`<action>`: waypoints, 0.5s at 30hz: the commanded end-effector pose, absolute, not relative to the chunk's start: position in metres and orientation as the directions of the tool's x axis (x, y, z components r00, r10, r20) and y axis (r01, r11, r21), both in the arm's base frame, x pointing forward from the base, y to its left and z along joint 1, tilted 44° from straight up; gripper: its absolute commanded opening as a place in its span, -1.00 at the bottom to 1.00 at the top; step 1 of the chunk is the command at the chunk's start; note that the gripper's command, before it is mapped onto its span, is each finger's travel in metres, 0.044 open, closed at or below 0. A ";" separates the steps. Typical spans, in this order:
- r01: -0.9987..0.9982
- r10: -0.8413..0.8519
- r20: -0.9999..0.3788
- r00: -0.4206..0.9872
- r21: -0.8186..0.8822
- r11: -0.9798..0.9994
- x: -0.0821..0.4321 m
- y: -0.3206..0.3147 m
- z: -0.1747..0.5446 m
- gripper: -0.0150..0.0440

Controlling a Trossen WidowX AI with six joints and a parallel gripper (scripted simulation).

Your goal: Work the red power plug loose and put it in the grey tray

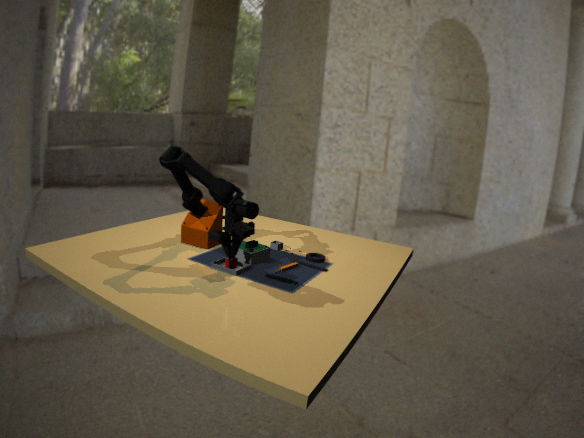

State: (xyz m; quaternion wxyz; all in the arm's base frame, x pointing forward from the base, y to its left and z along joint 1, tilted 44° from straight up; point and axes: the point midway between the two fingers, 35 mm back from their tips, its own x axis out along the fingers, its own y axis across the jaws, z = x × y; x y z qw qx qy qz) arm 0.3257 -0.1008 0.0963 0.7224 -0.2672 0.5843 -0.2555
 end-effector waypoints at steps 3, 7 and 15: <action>0.059 -0.680 -0.710 0.184 -0.683 0.728 0.325 -0.101 0.096 0.22; 0.059 -0.680 -0.710 0.184 -0.683 0.728 0.325 -0.101 0.096 0.58; 0.059 -0.680 -0.710 0.184 -0.683 0.728 0.325 -0.101 0.096 1.00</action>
